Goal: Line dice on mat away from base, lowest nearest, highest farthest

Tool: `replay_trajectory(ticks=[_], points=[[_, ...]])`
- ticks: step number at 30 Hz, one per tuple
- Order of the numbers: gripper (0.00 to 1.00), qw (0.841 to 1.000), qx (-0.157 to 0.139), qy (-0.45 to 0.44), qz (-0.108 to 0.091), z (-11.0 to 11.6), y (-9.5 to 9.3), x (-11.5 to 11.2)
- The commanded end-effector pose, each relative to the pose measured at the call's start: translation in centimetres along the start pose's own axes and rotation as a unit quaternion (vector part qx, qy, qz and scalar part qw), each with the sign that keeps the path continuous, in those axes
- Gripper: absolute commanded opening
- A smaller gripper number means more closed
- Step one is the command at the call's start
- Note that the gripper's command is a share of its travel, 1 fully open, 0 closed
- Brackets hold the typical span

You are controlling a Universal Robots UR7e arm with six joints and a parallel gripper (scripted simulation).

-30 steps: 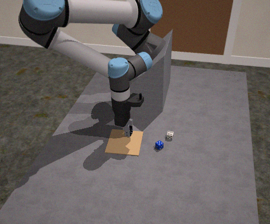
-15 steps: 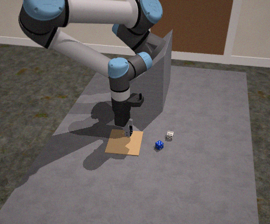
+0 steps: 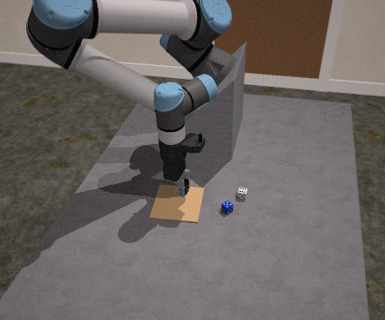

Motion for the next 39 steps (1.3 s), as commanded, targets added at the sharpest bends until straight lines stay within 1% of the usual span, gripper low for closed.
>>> replay_trajectory(ticks=[1,3,4,16,25,31,39], points=[[0.73,1.000,0.000,0.000,0.001,0.0,0.0,0.1],[0.73,1.000,0.000,0.000,0.001,0.0,0.0,0.1],[0.79,1.000,0.000,0.000,0.001,0.0,0.0,0.1],[0.79,1.000,0.000,0.000,0.001,0.0,0.0,0.1],[0.79,1.000,0.000,0.001,0.001,0.0,0.7,0.0],[0.79,1.000,0.000,0.001,0.001,0.0,2.2,-0.1],[0.79,1.000,0.000,0.001,0.001,0.0,5.0,-0.1]])
Point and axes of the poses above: the point where the finger pads meet when closed, its own y axis back along the fingers, its own x axis across the jaws, z = x × y, the point moved 6 cm from there along y, back along the fingers, and after that the axes turned 10 degrees about y, right-handed, at the moved point
